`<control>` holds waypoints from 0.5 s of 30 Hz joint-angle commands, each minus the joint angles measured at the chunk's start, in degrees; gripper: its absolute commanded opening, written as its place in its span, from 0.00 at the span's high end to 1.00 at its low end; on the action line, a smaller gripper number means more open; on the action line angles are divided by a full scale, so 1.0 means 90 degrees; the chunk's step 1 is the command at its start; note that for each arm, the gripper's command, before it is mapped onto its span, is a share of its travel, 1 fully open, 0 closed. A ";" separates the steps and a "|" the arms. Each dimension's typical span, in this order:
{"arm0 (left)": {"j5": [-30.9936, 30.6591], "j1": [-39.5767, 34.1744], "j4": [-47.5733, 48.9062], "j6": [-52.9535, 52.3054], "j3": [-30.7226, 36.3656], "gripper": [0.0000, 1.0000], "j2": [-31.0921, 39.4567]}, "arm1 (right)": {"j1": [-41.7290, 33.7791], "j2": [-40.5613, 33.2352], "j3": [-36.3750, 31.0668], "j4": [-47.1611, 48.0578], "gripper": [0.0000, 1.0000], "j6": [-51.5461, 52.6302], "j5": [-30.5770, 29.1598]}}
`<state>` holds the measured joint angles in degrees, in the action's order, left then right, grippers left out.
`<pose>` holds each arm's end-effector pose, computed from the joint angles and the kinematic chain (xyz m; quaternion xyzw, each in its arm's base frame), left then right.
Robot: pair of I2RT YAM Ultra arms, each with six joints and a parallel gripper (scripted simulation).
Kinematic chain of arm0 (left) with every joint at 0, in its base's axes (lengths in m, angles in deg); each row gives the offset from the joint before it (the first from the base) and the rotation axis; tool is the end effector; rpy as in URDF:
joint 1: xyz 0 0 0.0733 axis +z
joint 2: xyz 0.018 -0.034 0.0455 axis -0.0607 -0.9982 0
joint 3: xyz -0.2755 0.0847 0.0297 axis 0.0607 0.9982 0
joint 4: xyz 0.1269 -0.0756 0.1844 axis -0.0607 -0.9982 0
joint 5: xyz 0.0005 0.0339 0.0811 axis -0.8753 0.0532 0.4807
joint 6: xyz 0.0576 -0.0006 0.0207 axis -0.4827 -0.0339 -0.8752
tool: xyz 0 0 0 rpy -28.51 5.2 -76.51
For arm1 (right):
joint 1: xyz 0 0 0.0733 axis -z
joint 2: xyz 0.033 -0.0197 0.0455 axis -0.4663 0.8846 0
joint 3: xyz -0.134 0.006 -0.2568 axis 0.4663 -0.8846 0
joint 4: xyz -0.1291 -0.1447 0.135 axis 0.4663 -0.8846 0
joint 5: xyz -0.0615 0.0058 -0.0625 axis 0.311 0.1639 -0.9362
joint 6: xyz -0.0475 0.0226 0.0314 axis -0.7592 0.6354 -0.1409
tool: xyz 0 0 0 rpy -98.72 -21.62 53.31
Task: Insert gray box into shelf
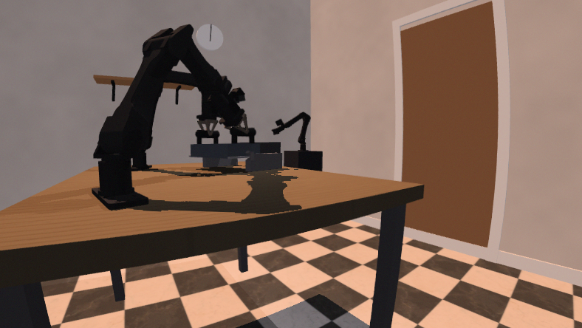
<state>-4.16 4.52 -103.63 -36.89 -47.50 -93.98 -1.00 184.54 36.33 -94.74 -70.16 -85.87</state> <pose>0.2953 0.0060 0.3118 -0.3155 0.9489 -0.0075 0.0082 0.4146 0.2115 0.2699 -0.0248 0.9039 0.0120 0.4269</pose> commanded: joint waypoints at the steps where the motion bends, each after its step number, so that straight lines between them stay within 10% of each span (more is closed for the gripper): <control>1: 0.0074 0.0238 0.0351 -0.0081 -0.0646 0.84 0.0076 | 0.0142 -0.0091 0.0537 0.0244 0.84 -0.0096 -0.0036; 15: -0.0038 0.0406 0.0291 -0.0203 -0.1070 0.84 -0.0185 | 0.0236 0.0261 0.1130 0.0058 0.84 -0.0165 0.0014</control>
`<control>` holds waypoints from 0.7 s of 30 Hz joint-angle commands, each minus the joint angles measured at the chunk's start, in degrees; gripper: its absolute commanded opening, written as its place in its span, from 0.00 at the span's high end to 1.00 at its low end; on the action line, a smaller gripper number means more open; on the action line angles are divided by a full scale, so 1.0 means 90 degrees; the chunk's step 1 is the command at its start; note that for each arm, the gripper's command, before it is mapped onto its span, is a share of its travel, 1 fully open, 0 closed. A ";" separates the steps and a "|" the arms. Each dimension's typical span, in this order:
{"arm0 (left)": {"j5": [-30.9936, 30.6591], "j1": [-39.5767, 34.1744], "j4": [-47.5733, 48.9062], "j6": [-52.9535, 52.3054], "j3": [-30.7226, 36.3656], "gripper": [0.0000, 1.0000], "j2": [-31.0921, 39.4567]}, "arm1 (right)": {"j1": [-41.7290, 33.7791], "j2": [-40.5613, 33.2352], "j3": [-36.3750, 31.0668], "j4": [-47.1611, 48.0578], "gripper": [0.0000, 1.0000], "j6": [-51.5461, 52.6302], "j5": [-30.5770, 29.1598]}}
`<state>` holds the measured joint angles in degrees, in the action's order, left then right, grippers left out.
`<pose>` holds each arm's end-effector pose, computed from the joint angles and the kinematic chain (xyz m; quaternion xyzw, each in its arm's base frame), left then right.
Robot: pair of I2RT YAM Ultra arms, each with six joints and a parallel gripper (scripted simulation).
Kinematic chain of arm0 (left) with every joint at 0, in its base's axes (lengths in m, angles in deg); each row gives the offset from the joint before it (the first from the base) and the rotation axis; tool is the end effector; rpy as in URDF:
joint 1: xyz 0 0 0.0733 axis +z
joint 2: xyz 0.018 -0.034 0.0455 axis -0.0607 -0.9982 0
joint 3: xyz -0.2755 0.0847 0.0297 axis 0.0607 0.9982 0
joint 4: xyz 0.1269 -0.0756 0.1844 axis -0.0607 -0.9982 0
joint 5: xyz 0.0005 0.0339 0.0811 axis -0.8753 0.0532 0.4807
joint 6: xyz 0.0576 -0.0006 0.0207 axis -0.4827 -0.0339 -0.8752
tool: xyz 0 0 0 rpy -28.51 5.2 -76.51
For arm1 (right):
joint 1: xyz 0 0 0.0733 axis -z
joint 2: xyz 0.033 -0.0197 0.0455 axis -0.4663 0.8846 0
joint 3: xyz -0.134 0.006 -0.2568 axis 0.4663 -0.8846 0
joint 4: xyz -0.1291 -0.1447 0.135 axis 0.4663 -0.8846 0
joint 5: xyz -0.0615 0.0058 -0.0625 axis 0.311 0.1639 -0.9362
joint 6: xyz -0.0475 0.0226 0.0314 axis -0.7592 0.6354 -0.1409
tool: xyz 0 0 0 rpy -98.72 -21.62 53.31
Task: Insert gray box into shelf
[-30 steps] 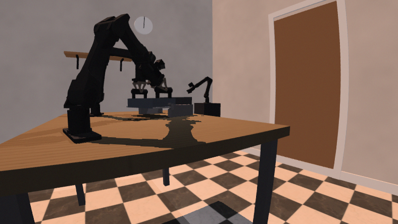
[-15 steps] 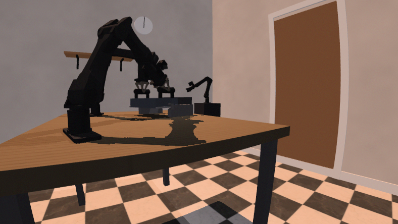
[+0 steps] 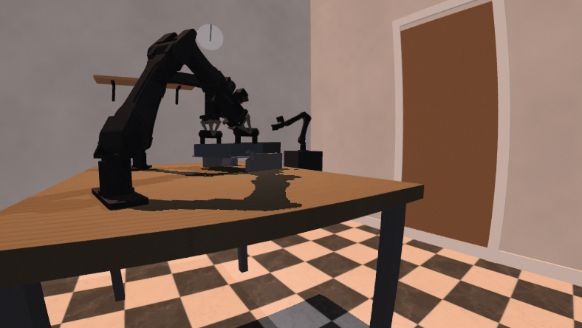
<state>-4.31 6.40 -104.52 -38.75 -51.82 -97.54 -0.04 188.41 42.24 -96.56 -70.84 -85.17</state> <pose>0.3114 0.0164 0.3111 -0.3156 0.9488 -0.0082 0.0070 0.4331 0.2131 0.2684 -0.0247 0.9039 0.0119 0.4269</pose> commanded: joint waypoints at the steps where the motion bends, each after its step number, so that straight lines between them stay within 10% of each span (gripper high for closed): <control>1: 0.0053 0.0209 0.0379 0.0000 -0.0627 0.84 0.0203 | 0.0129 -0.0150 0.0527 0.0263 0.84 -0.0097 -0.0003; 21: -0.0054 0.0438 0.0242 -0.0161 -0.1308 0.84 -0.0181 | 0.0248 0.0295 0.1496 -0.0029 0.84 -0.0160 0.0027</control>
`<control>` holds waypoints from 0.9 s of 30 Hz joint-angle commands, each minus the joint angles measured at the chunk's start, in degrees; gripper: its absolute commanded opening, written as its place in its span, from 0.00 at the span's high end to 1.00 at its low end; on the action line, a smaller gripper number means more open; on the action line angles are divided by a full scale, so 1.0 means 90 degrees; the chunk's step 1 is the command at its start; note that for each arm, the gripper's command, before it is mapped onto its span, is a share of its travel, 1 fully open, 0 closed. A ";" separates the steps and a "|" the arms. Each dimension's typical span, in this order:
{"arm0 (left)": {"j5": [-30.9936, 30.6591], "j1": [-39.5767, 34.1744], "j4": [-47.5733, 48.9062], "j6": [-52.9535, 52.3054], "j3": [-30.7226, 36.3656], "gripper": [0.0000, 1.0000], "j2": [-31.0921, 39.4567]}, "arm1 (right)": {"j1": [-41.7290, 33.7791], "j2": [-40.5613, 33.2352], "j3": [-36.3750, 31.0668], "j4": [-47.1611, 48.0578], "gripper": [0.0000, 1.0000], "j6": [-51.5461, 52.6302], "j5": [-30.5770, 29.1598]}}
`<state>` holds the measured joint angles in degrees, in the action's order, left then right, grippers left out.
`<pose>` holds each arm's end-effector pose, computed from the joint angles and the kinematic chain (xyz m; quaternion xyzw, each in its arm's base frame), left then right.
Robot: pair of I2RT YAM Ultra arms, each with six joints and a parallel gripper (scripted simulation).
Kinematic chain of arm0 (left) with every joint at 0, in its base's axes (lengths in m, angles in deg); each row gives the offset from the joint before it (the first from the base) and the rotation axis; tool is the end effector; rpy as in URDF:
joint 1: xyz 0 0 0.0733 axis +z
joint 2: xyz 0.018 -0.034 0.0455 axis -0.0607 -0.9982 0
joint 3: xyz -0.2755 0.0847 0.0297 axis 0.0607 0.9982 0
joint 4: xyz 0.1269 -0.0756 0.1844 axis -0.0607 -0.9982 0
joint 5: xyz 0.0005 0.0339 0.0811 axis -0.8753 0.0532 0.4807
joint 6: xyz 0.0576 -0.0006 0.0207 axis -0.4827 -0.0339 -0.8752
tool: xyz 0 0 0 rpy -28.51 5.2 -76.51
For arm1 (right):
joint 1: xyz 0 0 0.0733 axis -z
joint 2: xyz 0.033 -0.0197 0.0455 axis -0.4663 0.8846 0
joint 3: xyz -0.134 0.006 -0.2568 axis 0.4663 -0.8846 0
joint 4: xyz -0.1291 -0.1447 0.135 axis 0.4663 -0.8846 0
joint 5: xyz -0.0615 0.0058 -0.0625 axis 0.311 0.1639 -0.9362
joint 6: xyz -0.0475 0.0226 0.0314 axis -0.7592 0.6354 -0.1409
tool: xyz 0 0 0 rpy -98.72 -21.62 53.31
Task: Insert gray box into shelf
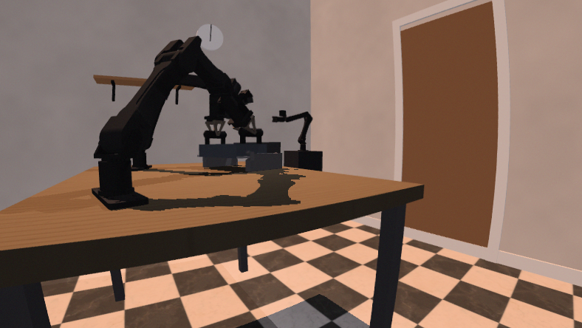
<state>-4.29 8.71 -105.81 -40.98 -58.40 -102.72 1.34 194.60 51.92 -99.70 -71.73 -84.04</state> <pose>0.3341 0.0311 0.3095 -0.3163 0.9486 -0.0079 0.0083 0.4607 0.2148 0.2647 -0.0244 0.9038 0.0132 0.4270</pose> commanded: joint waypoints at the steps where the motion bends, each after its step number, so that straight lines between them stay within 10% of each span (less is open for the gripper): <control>1: -0.0056 0.0180 0.0385 0.0087 -0.0577 0.84 0.0394 | 0.0095 -0.0392 0.0420 0.0320 0.84 -0.0060 -0.0099; 27: -0.0092 0.0443 0.0094 -0.0281 -0.1646 0.84 -0.0577 | 0.0251 0.0787 0.2119 -0.0432 0.84 -0.0176 0.0070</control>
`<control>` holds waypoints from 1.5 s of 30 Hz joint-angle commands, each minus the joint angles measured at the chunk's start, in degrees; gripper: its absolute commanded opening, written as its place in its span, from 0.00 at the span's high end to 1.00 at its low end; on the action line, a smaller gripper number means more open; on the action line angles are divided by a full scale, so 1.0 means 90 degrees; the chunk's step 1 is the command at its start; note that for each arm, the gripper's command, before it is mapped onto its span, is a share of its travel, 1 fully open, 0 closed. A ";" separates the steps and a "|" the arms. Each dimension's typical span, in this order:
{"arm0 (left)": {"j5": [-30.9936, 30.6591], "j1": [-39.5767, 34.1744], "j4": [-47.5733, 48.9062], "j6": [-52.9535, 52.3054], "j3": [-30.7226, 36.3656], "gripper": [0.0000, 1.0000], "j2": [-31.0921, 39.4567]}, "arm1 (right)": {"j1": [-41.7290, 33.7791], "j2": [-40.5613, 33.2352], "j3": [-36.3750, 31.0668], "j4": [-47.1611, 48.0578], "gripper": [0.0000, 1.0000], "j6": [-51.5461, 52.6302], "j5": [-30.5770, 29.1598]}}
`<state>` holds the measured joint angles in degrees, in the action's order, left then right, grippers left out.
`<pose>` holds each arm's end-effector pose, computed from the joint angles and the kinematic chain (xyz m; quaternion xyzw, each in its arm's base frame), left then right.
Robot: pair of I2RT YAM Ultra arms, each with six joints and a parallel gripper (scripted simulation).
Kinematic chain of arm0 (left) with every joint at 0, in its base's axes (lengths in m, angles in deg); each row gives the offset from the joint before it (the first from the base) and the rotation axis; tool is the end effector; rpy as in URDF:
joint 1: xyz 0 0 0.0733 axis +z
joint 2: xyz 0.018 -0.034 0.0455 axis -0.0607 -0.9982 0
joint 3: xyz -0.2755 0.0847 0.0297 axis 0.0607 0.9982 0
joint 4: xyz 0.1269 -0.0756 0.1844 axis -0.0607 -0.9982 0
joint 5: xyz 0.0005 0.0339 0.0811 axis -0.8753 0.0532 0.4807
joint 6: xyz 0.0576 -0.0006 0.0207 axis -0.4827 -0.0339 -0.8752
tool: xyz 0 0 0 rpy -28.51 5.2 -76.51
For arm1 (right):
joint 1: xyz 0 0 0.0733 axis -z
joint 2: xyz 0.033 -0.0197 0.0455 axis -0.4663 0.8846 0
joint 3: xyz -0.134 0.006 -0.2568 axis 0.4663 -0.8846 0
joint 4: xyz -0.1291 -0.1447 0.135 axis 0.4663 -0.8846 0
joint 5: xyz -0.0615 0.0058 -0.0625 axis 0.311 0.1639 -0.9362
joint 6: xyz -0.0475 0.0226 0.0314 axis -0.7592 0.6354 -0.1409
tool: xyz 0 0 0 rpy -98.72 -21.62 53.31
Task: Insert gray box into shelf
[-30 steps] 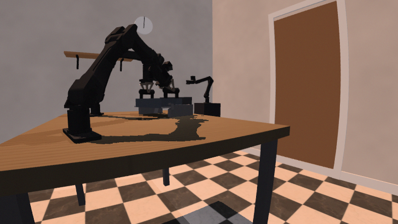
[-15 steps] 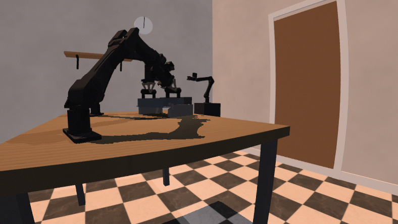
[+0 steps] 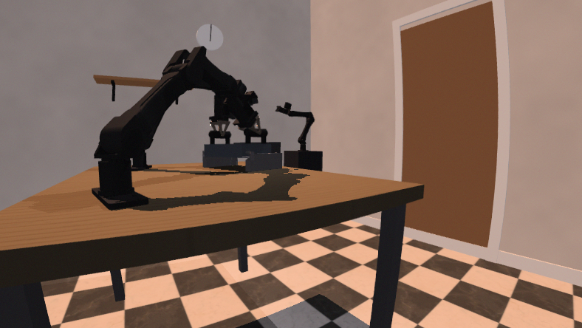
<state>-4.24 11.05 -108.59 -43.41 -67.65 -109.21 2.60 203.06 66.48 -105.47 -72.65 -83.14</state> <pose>0.3597 0.0484 0.3082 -0.3155 0.9488 -0.0071 0.0086 0.4916 0.2177 0.2607 -0.0245 0.9036 0.0129 0.4276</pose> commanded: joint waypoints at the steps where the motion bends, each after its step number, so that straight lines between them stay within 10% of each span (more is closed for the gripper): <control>1: -0.0103 0.0191 0.0384 -0.0040 -0.0673 0.84 0.0168 | 0.0115 -0.0087 0.0615 0.0116 0.84 -0.0085 0.0030; 22: -0.0160 0.0367 0.0069 -0.0126 -0.1612 0.84 -0.0231 | 0.0205 0.0858 0.2407 -0.0653 0.84 -0.0154 0.0079; 45: -0.0224 0.0381 0.0095 -0.0141 -0.1654 0.84 -0.0207 | 0.0205 0.0742 0.2289 -0.0125 0.84 -0.0135 0.0017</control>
<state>-4.20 12.85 -112.00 -45.20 -77.51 -115.59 3.59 214.16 86.89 -114.57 -73.24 -82.38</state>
